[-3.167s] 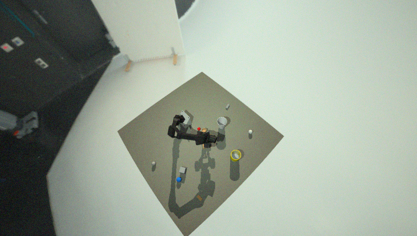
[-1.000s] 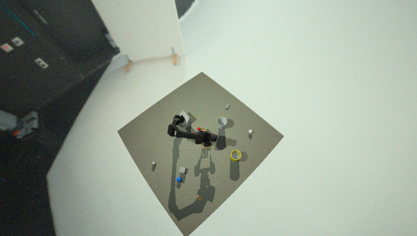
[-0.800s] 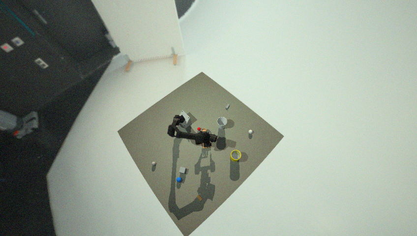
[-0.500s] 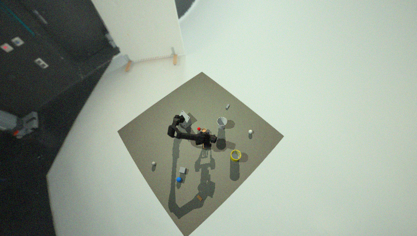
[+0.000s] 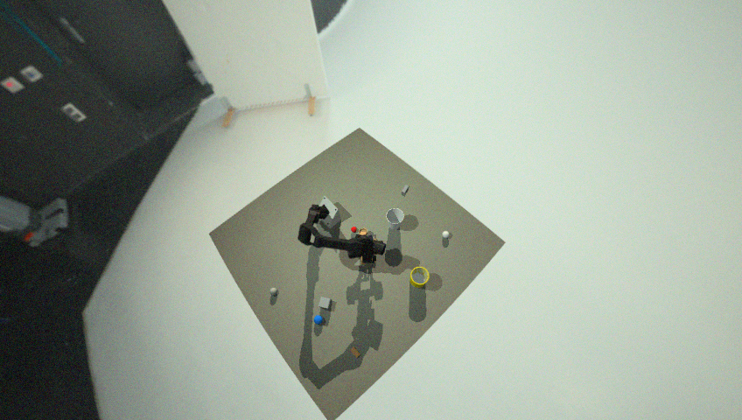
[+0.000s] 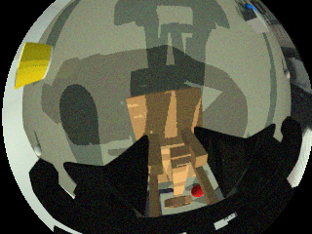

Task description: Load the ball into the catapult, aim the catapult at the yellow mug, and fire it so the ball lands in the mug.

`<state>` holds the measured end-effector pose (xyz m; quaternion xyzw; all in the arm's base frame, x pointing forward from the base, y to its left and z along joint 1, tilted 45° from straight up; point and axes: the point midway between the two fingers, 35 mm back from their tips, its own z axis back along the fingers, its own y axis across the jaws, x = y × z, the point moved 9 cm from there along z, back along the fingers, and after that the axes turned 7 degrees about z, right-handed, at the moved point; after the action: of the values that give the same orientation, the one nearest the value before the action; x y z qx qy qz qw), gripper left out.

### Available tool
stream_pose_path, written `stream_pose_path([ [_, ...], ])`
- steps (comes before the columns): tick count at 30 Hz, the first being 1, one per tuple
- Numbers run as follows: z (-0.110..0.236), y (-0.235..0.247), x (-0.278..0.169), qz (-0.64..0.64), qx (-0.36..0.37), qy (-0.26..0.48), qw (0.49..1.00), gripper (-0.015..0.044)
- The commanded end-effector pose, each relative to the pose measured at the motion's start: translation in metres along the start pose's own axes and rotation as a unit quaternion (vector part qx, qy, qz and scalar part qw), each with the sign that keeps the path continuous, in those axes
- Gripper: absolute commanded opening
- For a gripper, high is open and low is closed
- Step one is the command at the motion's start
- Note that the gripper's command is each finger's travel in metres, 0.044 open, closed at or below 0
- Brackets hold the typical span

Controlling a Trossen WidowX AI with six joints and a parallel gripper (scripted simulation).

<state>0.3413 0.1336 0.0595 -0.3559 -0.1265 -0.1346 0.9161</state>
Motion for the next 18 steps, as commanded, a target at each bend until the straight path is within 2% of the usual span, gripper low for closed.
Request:
stream_pose_path([
  [1,0.0,0.0,0.0,-0.002,0.001,0.0,1.0,0.0138],
  [5,0.0,0.0,0.0,-0.002,0.001,0.0,1.0,0.0111],
  [7,0.011,0.001,0.001,-0.001,0.002,0.0,1.0,0.0059],
  [9,0.039,0.001,0.0,0.0,0.001,0.001,1.0,0.0006],
  [11,0.05,0.0,0.0,0.0,0.001,0.001,1.0,0.0],
  [18,0.05,0.0,0.0,0.06,0.001,0.0,0.998,0.0],
])
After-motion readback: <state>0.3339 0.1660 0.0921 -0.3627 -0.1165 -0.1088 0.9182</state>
